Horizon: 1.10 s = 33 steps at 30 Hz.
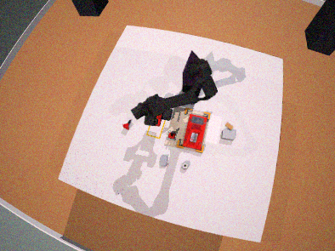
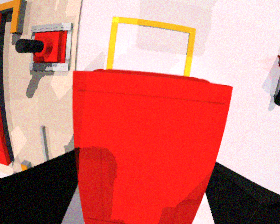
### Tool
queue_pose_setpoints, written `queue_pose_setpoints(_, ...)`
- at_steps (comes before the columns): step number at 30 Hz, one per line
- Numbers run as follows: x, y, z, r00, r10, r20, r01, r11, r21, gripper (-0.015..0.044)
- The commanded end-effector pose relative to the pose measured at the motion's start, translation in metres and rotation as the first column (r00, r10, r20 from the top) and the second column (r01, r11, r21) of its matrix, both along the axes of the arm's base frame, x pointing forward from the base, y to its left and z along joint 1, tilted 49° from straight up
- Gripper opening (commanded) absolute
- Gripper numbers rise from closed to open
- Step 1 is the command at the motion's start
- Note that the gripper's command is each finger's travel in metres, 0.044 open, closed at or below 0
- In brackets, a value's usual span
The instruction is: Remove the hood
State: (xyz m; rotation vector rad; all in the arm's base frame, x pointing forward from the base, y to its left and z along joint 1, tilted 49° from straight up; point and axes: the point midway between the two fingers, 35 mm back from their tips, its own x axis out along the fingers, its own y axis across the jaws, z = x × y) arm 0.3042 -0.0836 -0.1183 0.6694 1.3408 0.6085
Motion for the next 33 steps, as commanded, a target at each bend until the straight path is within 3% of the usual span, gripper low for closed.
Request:
queue_pose_setpoints(1,0.001,0.002,-0.002,1.0,-0.006,0.0,0.006,1.0,0.003,0.0)
queue_pose_setpoints(33,0.005,0.019,-0.018,1.0,-0.007,0.0,0.007,1.0,0.003,0.0)
